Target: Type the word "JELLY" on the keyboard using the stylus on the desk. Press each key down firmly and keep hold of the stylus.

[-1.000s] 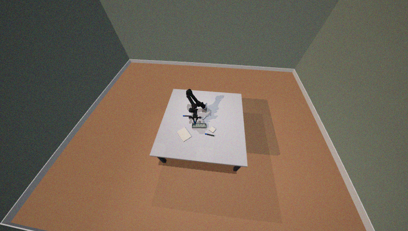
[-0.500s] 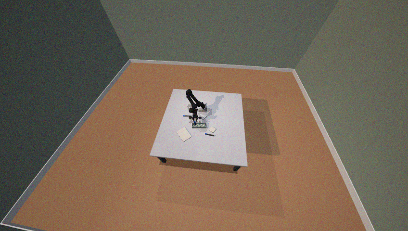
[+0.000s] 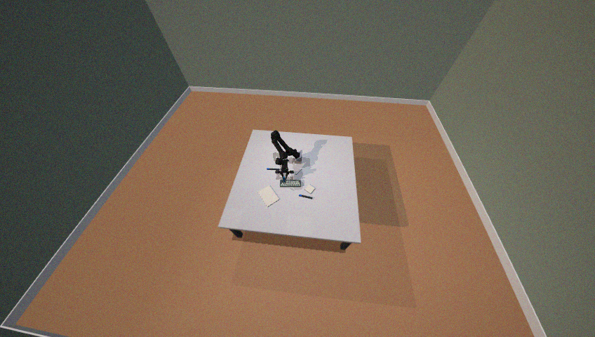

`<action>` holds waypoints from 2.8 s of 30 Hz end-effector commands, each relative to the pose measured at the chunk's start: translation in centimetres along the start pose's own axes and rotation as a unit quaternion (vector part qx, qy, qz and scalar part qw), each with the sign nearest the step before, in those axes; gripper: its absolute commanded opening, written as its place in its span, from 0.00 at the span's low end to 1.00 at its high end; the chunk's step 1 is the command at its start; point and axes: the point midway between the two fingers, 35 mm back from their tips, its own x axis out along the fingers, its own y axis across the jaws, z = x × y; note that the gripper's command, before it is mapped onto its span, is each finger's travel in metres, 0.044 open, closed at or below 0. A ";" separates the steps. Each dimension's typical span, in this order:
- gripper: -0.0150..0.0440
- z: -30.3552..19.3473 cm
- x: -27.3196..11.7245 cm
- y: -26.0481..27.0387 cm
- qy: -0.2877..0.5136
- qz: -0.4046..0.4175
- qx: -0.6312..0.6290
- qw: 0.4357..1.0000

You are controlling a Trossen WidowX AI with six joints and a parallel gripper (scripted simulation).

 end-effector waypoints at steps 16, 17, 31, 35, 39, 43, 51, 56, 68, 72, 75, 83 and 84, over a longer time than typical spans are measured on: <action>0.39 -0.1 0.0 0.2 0.002 0.004 -0.004 1.000; 0.39 0.1 -0.1 0.2 0.002 0.004 -0.003 1.000; 0.39 3.2 -1.9 0.2 0.001 0.004 -0.003 1.000; 0.39 3.2 -1.9 0.2 0.001 0.004 -0.003 1.000; 0.36 2.9 -1.8 0.5 0.003 0.008 -0.007 1.000; 0.25 3.0 -1.9 -0.2 0.003 0.006 -0.006 1.000; 0.25 3.2 -2.1 -1.9 0.000 0.002 -0.005 1.000; 0.25 3.2 -2.1 -1.9 0.000 0.002 -0.005 1.000; 0.25 1.5 -1.1 -1.9 0.000 0.002 -0.005 1.000; 0.25 1.5 -1.1 -1.9 0.000 0.002 -0.005 1.000; 0.25 1.5 -1.1 -1.9 0.000 0.002 -0.005 1.000; 0.25 1.5 -1.1 -1.9 0.000 0.002 -0.005 1.000; 0.25 1.5 -1.1 -1.9 0.000 0.002 -0.005 1.000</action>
